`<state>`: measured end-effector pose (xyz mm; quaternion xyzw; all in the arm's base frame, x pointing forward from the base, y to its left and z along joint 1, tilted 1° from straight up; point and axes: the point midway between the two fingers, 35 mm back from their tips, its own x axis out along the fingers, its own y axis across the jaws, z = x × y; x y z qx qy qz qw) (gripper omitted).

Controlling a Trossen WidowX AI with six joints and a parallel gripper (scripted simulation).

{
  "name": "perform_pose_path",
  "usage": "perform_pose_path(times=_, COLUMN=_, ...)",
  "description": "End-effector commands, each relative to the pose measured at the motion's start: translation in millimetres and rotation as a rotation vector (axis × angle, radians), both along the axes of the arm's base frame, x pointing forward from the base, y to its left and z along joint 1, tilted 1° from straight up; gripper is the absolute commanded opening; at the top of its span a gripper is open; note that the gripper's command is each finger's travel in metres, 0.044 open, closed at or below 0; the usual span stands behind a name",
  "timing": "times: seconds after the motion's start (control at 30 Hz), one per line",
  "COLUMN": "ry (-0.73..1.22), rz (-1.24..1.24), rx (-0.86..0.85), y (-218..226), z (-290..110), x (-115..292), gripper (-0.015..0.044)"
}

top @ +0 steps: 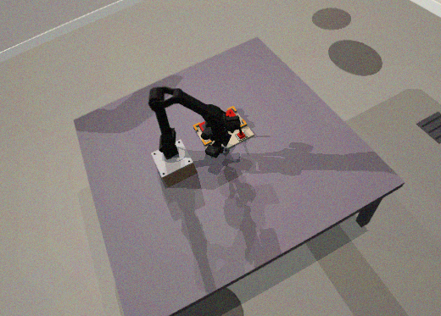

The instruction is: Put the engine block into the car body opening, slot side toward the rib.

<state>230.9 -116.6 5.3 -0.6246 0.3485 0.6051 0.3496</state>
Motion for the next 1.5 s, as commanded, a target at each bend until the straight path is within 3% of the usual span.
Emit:
perform_pose_path(times=0.0, ry=-0.005, rz=-0.002, rx=-0.004, y=-1.0, z=14.0, x=1.6, gripper=0.0000)
perform_pose_path(times=0.83, ry=-0.003, rz=0.000, rx=-0.004, y=4.2, z=82.7, x=-7.5, gripper=0.0000)
perform_pose_path(times=1.47, ry=-0.012, rz=-0.469, rx=0.012, y=30.4, z=71.8, x=30.9, gripper=0.0000)
